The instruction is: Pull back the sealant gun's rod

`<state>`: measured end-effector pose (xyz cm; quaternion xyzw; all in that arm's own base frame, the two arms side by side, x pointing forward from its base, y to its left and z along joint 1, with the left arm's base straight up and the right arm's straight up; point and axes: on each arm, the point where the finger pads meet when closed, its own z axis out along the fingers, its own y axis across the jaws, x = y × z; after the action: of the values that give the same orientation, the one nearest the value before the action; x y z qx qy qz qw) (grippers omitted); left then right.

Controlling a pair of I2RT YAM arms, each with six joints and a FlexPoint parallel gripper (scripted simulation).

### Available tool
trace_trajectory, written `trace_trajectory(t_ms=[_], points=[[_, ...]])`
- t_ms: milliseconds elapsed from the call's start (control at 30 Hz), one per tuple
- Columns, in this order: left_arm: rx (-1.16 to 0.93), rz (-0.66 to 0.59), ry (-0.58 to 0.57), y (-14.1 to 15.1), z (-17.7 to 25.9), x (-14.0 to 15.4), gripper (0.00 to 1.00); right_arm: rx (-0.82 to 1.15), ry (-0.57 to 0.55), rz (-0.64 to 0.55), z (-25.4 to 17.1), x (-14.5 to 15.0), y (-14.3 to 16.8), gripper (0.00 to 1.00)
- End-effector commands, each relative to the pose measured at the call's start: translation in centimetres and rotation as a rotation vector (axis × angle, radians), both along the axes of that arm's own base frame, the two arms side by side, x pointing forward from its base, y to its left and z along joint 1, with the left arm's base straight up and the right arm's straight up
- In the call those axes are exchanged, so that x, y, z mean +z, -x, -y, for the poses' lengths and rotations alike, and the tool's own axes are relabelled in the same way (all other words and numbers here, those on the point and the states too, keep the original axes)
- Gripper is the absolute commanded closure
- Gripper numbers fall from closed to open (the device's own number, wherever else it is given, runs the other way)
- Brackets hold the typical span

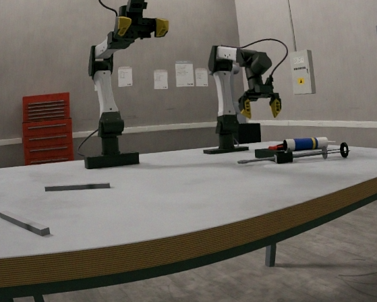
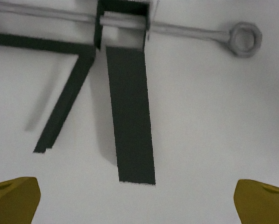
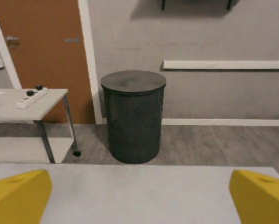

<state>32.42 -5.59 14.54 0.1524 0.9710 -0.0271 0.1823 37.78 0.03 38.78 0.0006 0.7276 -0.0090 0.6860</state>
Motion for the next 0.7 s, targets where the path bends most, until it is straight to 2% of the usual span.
trace_trajectory(t_ms=[0,200,667], points=[[0.109,0.075,0.011,-5.5,0.9,0.4,0.0,0.019,-0.019,0.078,0.0,1.8,0.5,0.0],[0.144,0.089,0.021,-8.3,1.7,0.3,0.0,0.02,-0.019,0.093,0.0,2.5,0.6,0.0],[0.133,0.071,0.013,-8.3,1.7,0.1,0.0,0.014,-0.012,0.074,0.0,2.0,0.4,0.0]])
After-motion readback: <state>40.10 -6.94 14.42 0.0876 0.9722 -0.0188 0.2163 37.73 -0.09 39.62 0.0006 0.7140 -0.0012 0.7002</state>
